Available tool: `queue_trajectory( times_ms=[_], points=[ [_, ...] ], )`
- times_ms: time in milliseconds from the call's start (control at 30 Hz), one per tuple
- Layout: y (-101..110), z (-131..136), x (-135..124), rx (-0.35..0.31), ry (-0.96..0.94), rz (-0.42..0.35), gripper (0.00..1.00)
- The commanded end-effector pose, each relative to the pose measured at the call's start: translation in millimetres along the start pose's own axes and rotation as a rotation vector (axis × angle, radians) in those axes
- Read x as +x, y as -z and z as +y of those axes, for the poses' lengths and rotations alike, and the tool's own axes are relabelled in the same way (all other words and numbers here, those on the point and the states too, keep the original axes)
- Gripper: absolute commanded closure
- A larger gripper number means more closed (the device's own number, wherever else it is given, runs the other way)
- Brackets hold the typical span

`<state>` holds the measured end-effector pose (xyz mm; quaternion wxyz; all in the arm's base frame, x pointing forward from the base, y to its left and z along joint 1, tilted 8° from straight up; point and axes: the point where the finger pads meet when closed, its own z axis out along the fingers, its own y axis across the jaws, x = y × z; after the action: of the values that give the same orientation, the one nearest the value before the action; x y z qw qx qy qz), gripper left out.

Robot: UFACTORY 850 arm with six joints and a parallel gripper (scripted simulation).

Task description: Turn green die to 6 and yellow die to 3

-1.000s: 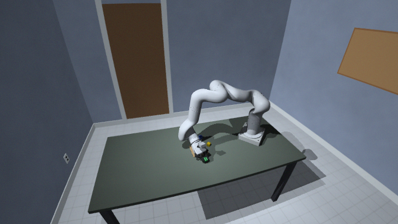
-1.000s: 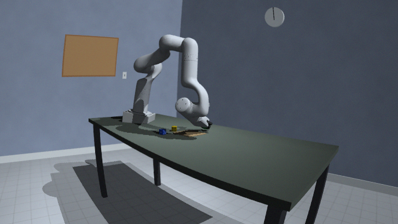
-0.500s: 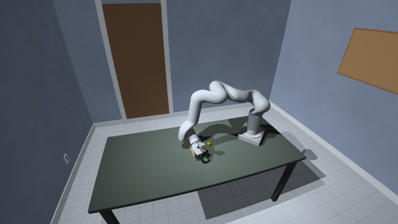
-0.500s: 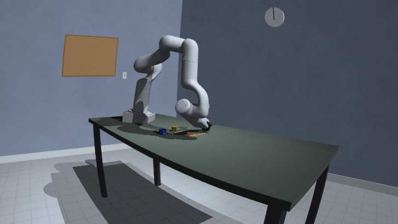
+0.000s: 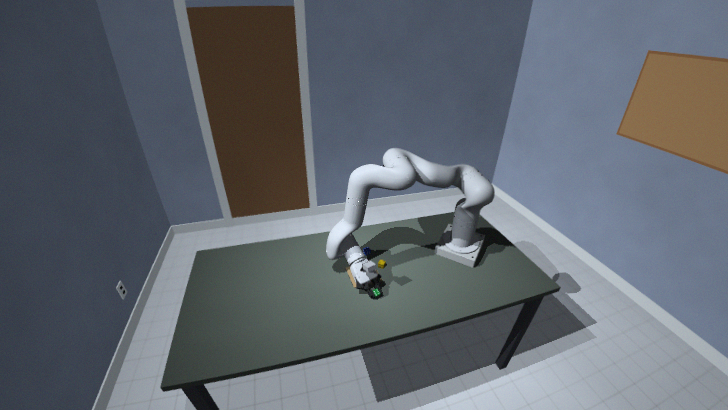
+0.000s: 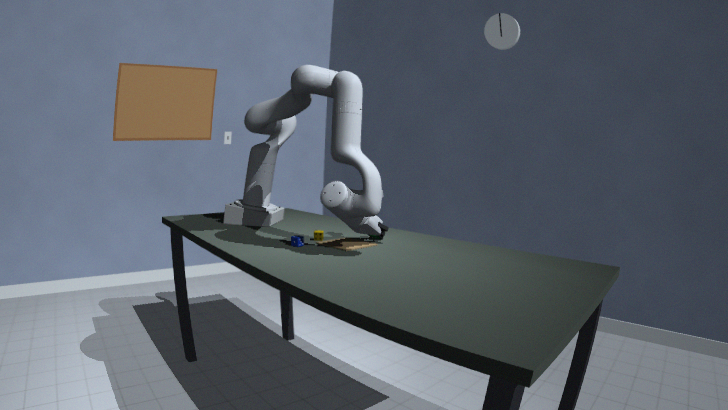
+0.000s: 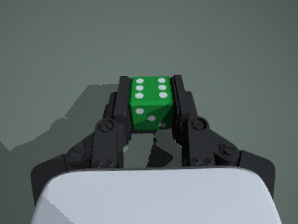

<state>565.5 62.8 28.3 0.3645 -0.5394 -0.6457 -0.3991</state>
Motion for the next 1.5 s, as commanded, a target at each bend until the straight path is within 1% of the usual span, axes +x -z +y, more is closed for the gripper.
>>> queue_trajectory(
  times_ms=[0,633,667,733,767,900,933,1000,1033,1100,1133,1467],
  points=[
    [0.5,0.8,0.5,-0.001,0.002,0.000,0.73],
    [0.5,0.8,0.5,-0.001,0.002,0.000,0.73],
    [0.5,0.8,0.5,-0.001,0.002,0.000,0.69],
    [0.5,0.8,0.5,-0.001,0.002,0.000,0.69],
    [0.5,0.8,0.5,-0.001,0.002,0.000,0.65],
    [0.5,0.8,0.5,-0.001,0.002,0.000,0.65],
    [0.5,0.8,0.5,-0.001,0.002,0.000,0.61],
    [0.5,0.8,0.5,-0.001,0.002,0.000,0.61],
    [0.5,0.8,0.5,-0.001,0.002,0.000,0.57],
    [0.5,0.8,0.5,-0.001,0.002,0.000,0.57],
    [0.5,0.8,0.5,-0.001,0.002,0.000,0.53],
    [0.5,0.8,0.5,-0.001,0.002,0.000,0.53]
  ],
)
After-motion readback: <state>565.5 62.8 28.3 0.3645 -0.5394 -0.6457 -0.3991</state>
